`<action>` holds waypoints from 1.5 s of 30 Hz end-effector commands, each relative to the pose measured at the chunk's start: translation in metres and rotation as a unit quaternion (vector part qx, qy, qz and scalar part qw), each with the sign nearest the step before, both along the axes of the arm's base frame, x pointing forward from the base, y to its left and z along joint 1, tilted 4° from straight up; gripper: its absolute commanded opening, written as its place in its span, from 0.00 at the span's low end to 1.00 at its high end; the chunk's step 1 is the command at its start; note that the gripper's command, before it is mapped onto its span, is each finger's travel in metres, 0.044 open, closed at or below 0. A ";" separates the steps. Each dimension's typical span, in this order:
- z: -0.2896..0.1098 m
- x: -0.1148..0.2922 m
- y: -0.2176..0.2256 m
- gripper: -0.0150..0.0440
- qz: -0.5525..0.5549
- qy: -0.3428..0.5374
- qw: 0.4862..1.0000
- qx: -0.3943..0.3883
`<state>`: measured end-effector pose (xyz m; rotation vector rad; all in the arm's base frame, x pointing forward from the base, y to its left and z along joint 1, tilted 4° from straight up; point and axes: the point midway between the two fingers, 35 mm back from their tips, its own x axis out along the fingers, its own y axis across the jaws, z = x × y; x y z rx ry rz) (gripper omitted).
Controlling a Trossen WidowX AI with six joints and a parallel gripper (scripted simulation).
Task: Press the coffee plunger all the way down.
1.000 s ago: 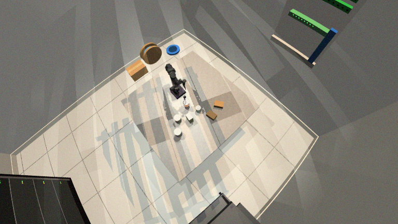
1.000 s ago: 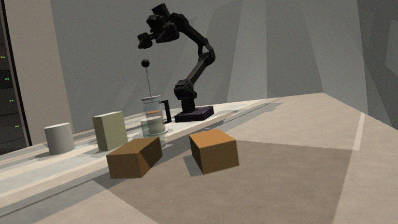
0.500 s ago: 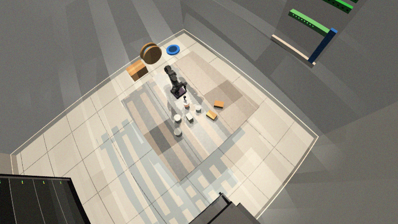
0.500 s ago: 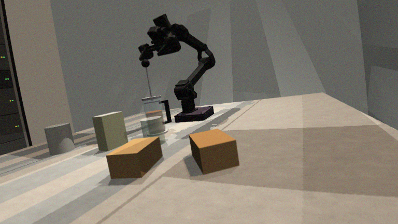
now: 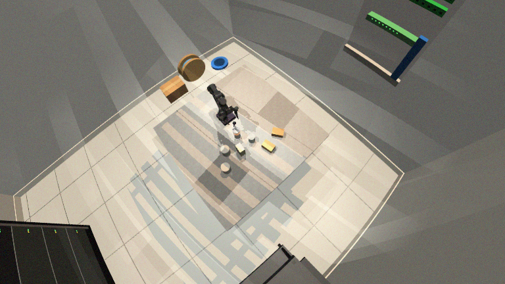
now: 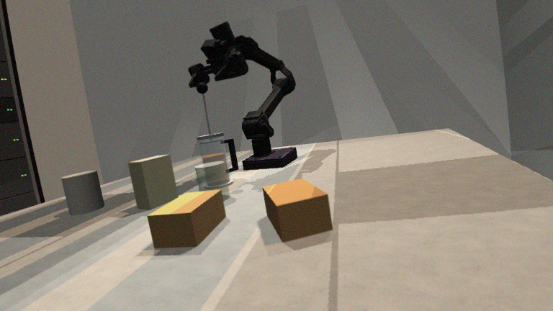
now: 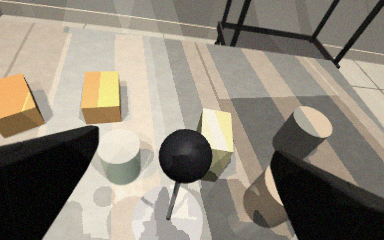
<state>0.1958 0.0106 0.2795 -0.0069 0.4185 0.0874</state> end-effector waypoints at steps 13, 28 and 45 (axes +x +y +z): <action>-0.011 0.011 0.001 0.69 -0.003 0.010 1.000 0.003; -0.011 0.011 0.001 0.46 -0.003 0.010 1.000 0.003; -0.034 0.014 0.002 0.46 -0.003 0.010 1.000 0.003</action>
